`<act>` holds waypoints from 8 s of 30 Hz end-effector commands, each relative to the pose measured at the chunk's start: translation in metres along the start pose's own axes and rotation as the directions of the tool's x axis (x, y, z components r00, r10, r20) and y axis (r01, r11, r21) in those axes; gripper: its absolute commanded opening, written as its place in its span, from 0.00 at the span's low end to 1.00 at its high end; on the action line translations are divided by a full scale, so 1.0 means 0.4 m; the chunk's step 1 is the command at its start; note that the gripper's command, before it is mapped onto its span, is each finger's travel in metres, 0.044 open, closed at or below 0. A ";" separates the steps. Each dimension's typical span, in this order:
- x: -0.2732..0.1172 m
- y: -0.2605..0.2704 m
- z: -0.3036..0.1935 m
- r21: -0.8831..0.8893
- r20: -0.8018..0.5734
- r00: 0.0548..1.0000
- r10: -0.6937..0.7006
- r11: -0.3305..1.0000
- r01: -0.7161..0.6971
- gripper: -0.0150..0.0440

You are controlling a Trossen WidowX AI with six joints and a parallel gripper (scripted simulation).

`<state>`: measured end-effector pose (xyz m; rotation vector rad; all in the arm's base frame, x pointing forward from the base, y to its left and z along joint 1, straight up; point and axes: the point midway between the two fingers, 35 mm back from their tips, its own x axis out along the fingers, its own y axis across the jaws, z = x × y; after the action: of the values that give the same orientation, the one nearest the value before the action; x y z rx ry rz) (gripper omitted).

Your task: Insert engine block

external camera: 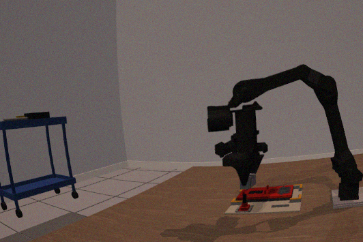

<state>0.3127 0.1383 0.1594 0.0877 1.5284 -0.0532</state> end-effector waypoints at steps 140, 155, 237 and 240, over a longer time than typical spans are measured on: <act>0.314 0.007 -0.070 -0.002 0.759 0.650 0.010 1.000 -0.013 1.00; 0.236 0.008 -0.146 -0.005 0.751 0.660 0.004 1.000 -0.001 1.00; 0.178 0.004 -0.081 0.999 0.013 1.000 -0.006 0.052 -0.012 1.00; 0.173 0.002 -0.081 1.000 -0.009 1.000 0.000 0.006 0.009 1.00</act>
<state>0.2815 0.1426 0.0835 1.2409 1.1602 -1.1624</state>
